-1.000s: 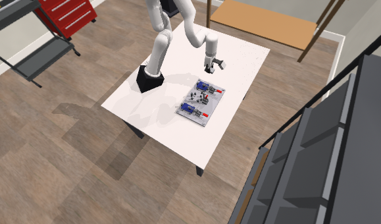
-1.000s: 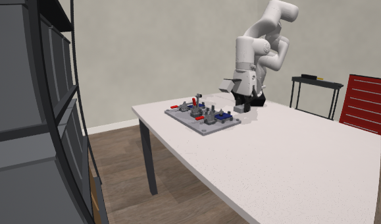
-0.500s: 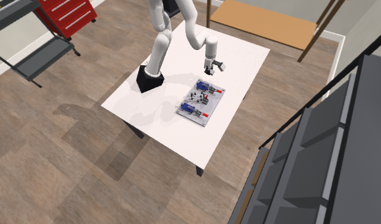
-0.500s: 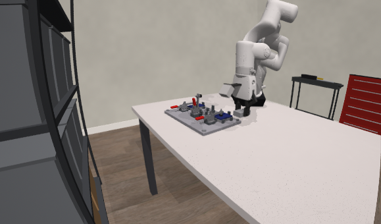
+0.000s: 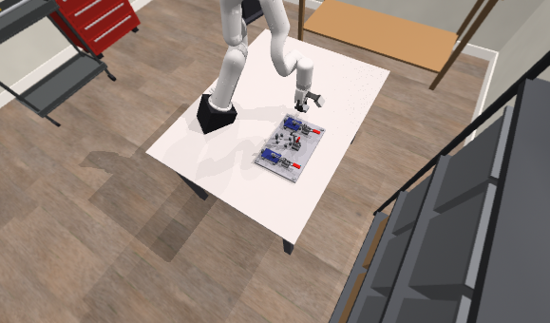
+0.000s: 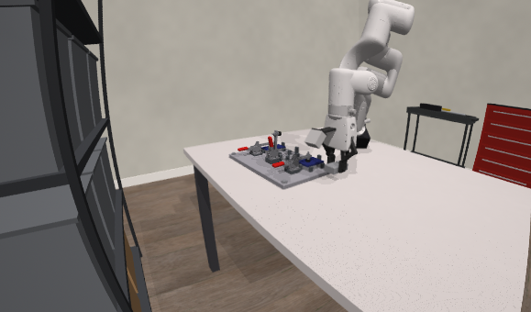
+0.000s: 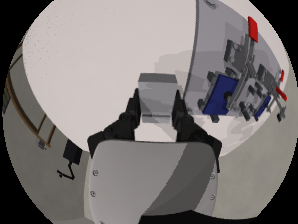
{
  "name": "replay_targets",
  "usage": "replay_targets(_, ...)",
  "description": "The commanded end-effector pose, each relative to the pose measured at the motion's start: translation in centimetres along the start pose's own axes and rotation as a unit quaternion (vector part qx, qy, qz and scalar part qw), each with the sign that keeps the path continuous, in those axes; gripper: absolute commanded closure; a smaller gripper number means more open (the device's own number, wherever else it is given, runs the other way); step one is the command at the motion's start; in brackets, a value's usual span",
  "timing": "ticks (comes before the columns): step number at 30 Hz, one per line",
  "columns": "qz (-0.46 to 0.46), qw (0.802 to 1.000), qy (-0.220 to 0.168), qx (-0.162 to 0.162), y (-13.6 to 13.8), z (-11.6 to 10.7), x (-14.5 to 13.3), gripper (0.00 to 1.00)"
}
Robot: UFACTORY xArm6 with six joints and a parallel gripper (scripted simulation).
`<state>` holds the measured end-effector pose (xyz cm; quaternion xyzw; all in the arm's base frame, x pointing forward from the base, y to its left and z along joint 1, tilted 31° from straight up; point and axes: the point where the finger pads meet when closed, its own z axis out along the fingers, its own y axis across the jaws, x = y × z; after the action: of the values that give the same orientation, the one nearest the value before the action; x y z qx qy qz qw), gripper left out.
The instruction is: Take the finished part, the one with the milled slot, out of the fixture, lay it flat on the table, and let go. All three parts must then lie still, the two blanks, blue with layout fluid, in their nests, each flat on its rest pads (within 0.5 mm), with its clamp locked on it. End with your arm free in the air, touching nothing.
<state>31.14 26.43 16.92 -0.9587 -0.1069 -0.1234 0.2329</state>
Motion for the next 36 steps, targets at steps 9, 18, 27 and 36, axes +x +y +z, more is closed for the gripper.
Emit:
replay_targets(9, 0.0, 1.0, 0.002, 0.002, -0.2, 2.5, 0.2, 1.0)
replay_targets(18, 0.0, 1.0, 0.002, 0.002, -0.2, 2.8, 0.2, 1.0)
replay_targets(27, 0.0, 1.0, 0.002, 0.002, -0.2, 2.9, 0.2, 1.0)
replay_targets(36, 0.0, 1.0, 0.002, 0.002, -0.2, 2.9, 0.2, 1.0)
